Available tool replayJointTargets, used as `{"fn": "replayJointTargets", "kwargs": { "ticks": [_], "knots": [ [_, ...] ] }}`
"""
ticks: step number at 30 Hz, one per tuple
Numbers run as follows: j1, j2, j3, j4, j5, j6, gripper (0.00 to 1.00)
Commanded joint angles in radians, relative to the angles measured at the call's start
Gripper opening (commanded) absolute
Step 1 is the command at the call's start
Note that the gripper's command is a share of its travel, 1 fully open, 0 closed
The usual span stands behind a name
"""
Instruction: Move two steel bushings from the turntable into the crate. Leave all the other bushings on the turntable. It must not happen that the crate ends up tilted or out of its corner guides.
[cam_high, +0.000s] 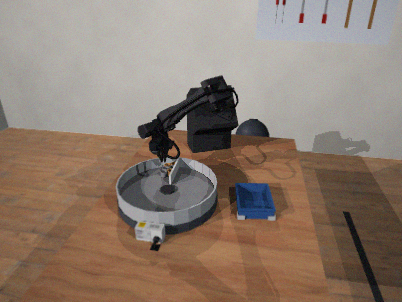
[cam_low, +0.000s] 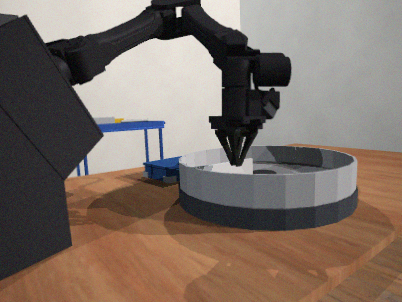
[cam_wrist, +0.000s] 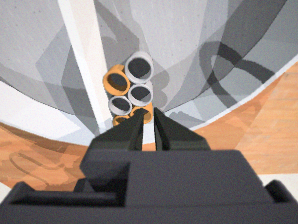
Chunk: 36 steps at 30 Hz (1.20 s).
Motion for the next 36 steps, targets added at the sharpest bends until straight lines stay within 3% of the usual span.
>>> {"fn": "replayJointTargets", "kwargs": {
  "ticks": [1, 8, 36],
  "knots": [
    [-0.021, 0.023, 0.037, 0.037, 0.005, 0.023, 0.13],
    [0.020, 0.041, 0.040, 0.074, 0.017, 0.053, 0.13],
    [0.019, 0.042, 0.043, 0.104, 0.018, 0.074, 0.13]
  ]
}}
